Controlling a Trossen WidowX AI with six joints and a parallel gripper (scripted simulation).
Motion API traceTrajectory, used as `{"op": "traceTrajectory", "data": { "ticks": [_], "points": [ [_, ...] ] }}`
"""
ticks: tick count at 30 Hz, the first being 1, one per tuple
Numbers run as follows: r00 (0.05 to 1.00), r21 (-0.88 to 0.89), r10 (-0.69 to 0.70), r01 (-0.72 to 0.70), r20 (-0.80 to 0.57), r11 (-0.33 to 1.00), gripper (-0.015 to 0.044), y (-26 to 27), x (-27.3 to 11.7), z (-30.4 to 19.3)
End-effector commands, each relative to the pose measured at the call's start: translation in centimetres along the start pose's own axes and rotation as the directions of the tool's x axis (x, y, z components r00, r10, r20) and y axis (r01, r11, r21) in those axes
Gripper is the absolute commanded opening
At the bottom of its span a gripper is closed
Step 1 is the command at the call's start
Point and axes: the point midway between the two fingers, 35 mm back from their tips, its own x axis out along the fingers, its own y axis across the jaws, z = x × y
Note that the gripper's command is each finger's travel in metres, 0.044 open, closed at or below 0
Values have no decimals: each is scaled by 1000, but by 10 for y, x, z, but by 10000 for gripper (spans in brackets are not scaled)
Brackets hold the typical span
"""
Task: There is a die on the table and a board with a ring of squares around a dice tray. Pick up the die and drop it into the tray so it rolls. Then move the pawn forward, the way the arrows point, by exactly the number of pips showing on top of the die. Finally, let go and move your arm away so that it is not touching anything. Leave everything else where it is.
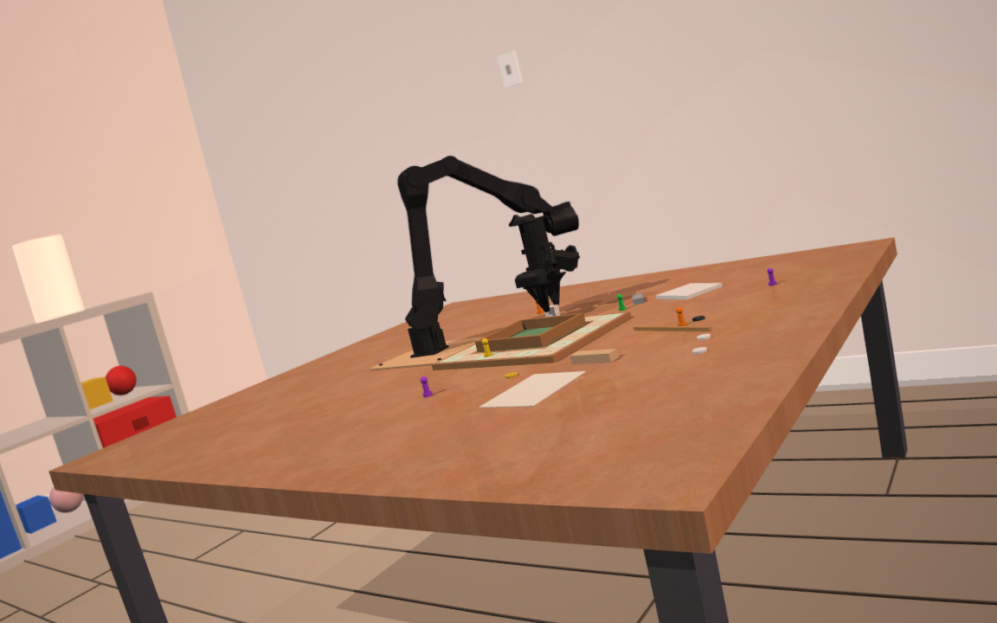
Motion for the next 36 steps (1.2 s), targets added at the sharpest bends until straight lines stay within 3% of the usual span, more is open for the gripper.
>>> {"op": "traceTrajectory", "data": {
  "ticks": [1,3,9,15,18,36],
  "points": [
    [1000,3,-5,5,-13,1000,275,-1,9,-2],
    [1000,3,-5,5,-13,1000,275,-1,10,-2],
    [1000,3,-5,5,-13,1000,118,-1,10,-2],
    [1000,3,-5,5,-13,1000,78,-1,10,-2],
    [1000,-2,10,-10,-9,1000,0,4,6,-3],
    [1000,-1,6,-6,-9,1000,0,8,-84,0]
  ]
}}
